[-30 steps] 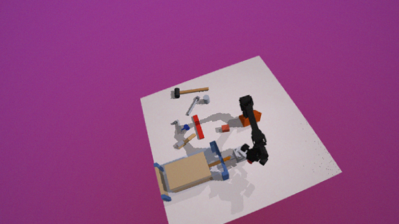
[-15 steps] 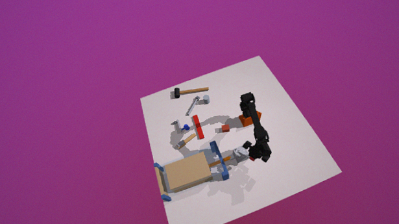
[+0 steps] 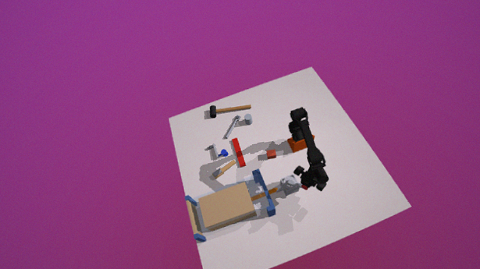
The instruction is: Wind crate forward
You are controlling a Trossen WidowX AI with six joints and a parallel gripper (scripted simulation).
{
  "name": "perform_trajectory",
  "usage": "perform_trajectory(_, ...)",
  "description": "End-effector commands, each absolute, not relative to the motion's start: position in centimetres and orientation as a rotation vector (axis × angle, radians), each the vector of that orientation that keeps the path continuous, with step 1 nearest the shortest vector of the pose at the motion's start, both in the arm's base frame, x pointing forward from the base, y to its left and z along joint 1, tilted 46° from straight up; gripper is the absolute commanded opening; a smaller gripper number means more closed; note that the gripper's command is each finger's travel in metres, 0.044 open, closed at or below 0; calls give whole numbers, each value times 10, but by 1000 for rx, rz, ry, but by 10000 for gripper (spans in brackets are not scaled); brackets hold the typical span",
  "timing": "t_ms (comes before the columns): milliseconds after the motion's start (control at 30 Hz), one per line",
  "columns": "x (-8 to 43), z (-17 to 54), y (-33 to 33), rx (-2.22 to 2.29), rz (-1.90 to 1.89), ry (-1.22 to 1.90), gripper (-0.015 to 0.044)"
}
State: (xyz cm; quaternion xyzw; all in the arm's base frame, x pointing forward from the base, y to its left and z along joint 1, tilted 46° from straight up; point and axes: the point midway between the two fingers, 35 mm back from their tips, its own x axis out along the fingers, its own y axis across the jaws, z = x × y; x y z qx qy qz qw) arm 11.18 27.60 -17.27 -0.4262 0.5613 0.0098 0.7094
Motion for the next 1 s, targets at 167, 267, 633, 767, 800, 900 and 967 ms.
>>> perform_trajectory(167, 98, -164, 261, -964, 16, 1262, 0)
perform_trajectory(267, 96, -161, 258, -964, 16, 1262, 0)
perform_trajectory(633, 89, -149, 246, -965, 15, 1263, 0)
perform_trajectory(767, 87, -145, 241, -966, 15, 1263, 0)
perform_trajectory(800, 87, -144, 241, -966, 15, 1263, 0)
perform_trajectory(900, 86, -141, 237, -966, 15, 1263, 0)
perform_trajectory(967, 86, -139, 234, -966, 15, 1263, 0)
